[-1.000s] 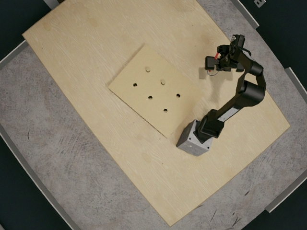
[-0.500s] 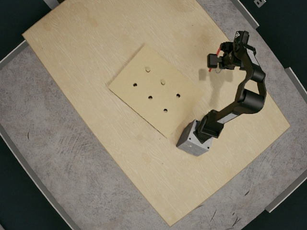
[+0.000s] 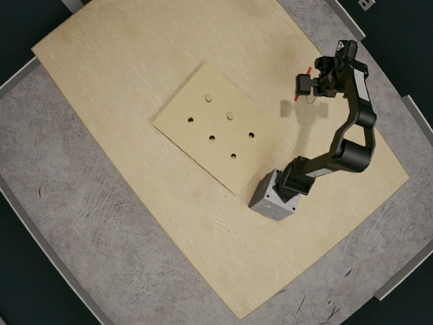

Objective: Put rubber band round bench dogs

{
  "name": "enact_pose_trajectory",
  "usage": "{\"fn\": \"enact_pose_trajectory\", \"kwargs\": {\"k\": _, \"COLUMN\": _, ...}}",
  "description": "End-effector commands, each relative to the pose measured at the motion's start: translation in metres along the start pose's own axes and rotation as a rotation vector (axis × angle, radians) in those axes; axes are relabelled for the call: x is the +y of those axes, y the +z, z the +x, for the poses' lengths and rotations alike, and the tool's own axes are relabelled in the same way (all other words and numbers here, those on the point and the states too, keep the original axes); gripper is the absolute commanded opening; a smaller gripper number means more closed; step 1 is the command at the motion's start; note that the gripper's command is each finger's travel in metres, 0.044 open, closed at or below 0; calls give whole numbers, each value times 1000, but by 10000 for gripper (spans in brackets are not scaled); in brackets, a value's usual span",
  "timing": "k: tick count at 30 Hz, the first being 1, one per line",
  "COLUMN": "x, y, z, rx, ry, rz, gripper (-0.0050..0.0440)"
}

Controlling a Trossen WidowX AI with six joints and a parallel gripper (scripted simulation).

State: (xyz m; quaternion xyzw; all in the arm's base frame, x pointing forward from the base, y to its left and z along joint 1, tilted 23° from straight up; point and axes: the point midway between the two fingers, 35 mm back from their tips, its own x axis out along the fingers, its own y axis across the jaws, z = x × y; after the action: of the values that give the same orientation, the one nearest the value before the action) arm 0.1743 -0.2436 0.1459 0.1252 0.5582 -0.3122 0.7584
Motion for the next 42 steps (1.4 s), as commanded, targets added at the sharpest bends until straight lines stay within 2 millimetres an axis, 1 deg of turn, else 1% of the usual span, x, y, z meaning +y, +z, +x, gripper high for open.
{"fn": "enact_pose_trajectory", "kwargs": {"k": 1, "x": -1, "y": 3, "z": -20, "rx": -36, "ry": -12, "rz": 4, "gripper": -50}}
{"fn": "enact_pose_trajectory", "kwargs": {"k": 5, "x": 0, "y": 0, "z": -32, "rx": -43, "ry": -15, "rz": 5, "gripper": -50}}
{"fn": "enact_pose_trajectory", "kwargs": {"k": 8, "x": 8, "y": -4, "z": -20, "rx": -12, "ry": -4, "rz": 20, "gripper": -50}}
{"fn": "enact_pose_trajectory", "kwargs": {"k": 9, "x": 14, "y": -5, "z": -16, "rx": -3, "ry": 1, "rz": 32, "gripper": -50}}
{"fn": "enact_pose_trajectory", "kwargs": {"k": 12, "x": 37, "y": -8, "z": -14, "rx": 11, "ry": 11, "rz": 87, "gripper": -50}}
{"fn": "enact_pose_trajectory", "kwargs": {"k": 14, "x": 37, "y": -8, "z": -14, "rx": 11, "ry": 11, "rz": 87, "gripper": -50}}
{"fn": "enact_pose_trajectory", "kwargs": {"k": 20, "x": 84, "y": -21, "z": -14, "rx": 31, "ry": 21, "rz": 207, "gripper": -50}}
{"fn": "enact_pose_trajectory", "kwargs": {"k": 24, "x": 114, "y": -34, "z": -14, "rx": 43, "ry": 19, "rz": 288, "gripper": -50}}
{"fn": "enact_pose_trajectory", "kwargs": {"k": 29, "x": 148, "y": -55, "z": -15, "rx": 48, "ry": 11, "rz": 387, "gripper": -50}}
{"fn": "enact_pose_trajectory", "kwargs": {"k": 31, "x": 148, "y": -55, "z": -15, "rx": 48, "ry": 11, "rz": 387, "gripper": -50}}
{"fn": "enact_pose_trajectory", "kwargs": {"k": 37, "x": 183, "y": -87, "z": -19, "rx": 31, "ry": 1, "rz": 511, "gripper": -50}}
{"fn": "enact_pose_trajectory", "kwargs": {"k": 42, "x": 201, "y": -111, "z": -21, "rx": 7, "ry": -2, "rz": 606, "gripper": -50}}
